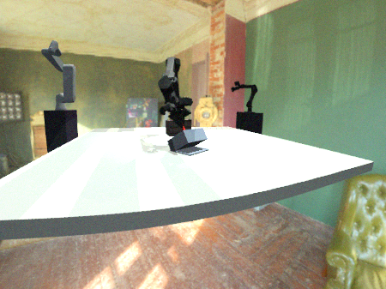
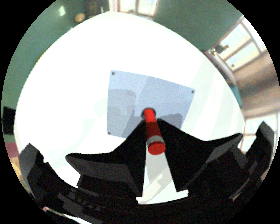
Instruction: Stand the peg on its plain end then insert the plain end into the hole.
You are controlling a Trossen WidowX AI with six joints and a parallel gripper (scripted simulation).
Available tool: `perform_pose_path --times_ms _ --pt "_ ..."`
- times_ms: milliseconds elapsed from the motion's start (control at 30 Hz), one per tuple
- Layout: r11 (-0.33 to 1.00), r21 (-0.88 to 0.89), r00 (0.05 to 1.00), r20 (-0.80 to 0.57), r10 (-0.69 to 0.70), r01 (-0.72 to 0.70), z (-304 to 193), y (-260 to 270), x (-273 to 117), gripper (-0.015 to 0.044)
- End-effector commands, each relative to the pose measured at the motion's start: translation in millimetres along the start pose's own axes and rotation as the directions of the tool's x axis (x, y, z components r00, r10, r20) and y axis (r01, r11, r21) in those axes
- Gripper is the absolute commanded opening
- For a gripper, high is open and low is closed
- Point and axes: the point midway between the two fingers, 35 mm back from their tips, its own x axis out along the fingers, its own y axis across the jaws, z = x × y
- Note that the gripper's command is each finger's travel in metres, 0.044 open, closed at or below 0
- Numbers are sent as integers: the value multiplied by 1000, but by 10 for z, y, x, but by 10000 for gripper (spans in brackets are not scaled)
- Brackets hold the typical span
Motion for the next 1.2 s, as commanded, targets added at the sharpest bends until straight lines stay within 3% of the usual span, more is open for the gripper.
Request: perform_pose_path --times_ms 0,1167 --pt "1000 7 1000 -4 2 -2 -12 2 32 0" --pt "1000 7 1000 -4 2 -2 -26 11 153 0"
